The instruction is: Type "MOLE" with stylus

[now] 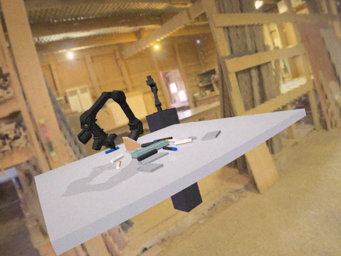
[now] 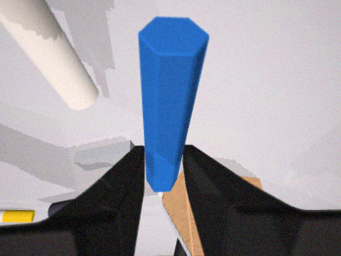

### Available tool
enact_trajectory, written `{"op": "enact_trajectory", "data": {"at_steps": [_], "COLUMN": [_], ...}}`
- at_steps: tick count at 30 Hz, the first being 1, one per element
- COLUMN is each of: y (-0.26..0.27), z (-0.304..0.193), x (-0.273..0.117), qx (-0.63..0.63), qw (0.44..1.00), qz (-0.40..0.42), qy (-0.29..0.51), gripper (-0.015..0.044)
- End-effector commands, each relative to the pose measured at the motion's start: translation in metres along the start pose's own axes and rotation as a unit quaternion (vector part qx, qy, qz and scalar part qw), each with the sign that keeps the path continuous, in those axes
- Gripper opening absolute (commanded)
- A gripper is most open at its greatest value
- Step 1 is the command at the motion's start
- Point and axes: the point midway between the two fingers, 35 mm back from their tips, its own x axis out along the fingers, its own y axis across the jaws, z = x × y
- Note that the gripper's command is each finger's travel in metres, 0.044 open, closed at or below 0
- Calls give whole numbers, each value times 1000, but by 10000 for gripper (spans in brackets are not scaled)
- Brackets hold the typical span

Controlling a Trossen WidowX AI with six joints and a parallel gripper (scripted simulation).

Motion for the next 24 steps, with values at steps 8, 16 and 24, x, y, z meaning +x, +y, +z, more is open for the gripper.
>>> {"op": "enact_trajectory", "data": {"at_steps": [8, 16, 24], "y": [17, 33, 48], "z": [-7, -14, -23], "x": [-7, -12, -16], "qx": [-9, -21, -37], "qw": [997, 989, 976], "qz": [-28, -47, -61], "qy": [-76, -141, -205], "gripper": [0, 0, 0]}}
